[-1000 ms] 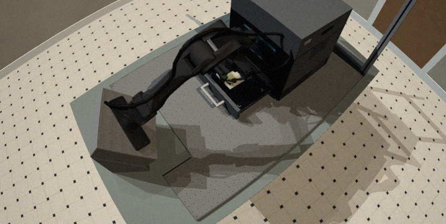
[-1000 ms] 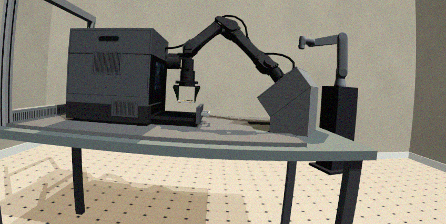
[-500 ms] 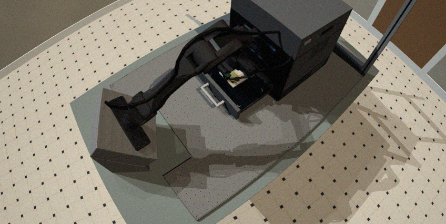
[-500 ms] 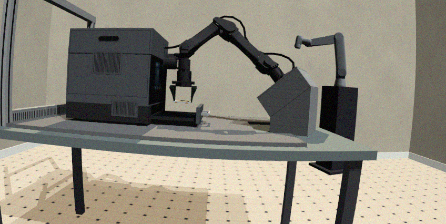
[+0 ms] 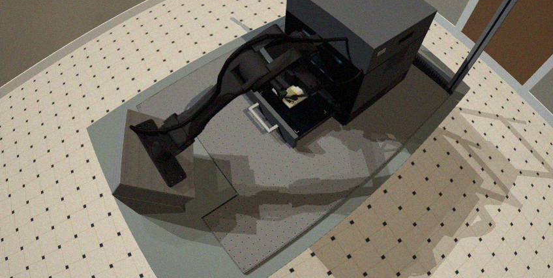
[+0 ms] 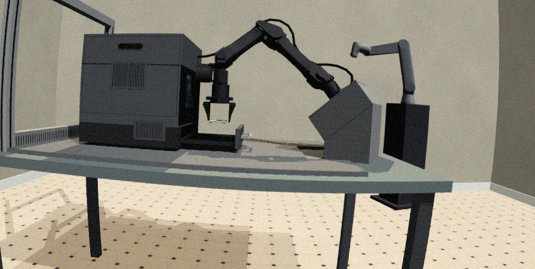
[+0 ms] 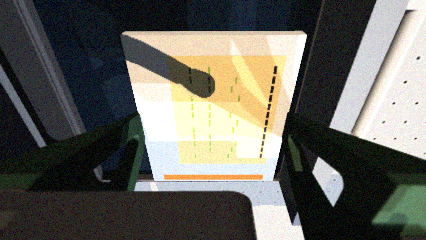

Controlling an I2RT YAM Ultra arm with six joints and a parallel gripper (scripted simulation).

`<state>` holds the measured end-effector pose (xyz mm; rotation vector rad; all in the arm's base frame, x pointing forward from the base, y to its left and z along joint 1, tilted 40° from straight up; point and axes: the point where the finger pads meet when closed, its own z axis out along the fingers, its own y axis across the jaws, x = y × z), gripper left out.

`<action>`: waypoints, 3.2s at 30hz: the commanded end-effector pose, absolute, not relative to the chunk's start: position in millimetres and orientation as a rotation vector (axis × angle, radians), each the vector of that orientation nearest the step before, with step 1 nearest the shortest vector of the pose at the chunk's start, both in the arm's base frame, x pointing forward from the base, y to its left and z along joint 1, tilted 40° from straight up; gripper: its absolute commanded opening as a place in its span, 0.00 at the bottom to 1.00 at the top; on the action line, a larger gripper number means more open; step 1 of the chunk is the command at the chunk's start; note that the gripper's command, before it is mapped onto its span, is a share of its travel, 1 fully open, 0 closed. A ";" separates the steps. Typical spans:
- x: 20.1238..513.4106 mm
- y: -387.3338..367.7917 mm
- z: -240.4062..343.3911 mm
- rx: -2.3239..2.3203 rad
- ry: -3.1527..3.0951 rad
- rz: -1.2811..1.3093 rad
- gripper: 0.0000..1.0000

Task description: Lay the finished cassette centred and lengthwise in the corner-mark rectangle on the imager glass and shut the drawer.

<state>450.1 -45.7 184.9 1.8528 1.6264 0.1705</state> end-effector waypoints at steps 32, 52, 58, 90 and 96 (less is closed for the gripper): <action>462.3 -46.7 195.1 1.831 1.605 0.213 0.00; 468.8 -56.6 177.9 1.829 1.604 0.208 0.00; 469.8 -60.2 156.9 1.847 1.629 0.174 0.00; 487.1 -67.6 158.2 1.833 1.605 0.200 0.00; 486.4 -67.7 164.8 1.827 1.598 0.206 0.00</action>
